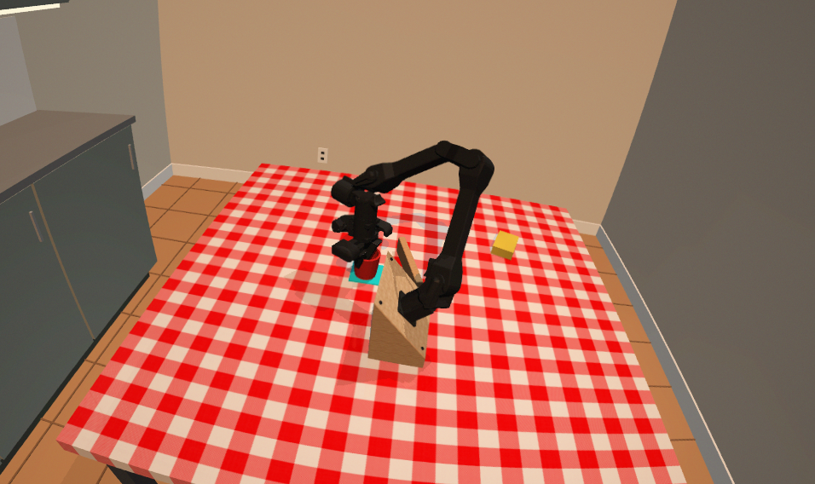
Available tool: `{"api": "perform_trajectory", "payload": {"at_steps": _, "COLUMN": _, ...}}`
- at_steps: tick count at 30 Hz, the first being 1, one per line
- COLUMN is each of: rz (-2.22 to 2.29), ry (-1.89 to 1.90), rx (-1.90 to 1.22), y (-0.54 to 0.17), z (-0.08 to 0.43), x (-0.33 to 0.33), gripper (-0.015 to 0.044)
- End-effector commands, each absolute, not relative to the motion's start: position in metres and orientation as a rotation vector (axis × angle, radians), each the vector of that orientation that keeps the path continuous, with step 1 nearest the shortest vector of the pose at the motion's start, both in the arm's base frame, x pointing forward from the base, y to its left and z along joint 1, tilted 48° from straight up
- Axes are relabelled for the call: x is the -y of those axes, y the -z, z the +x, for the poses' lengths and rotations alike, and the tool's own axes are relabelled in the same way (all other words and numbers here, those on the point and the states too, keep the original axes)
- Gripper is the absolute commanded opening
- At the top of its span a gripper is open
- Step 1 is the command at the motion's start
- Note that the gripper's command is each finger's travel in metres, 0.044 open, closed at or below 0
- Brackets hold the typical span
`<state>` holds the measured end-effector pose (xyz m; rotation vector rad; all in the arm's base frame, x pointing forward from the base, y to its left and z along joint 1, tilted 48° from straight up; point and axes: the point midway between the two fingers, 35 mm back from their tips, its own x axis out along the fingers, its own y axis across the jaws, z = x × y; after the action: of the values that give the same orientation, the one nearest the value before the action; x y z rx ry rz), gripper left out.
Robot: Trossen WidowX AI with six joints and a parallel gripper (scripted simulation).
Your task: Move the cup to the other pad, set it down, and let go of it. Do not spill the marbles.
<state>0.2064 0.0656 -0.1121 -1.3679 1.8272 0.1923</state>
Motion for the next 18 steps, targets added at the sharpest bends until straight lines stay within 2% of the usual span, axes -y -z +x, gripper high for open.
{"api": "perform_trajectory", "payload": {"at_steps": 1, "rz": -1.356, "ry": -0.192, "rx": -1.821, "y": 0.107, "z": 0.209, "x": -0.073, "gripper": 0.0128}}
{"api": "perform_trajectory", "payload": {"at_steps": 18, "rz": -1.363, "ry": -0.194, "rx": -1.822, "y": 0.086, "z": 0.209, "x": -0.095, "gripper": 0.0128}}
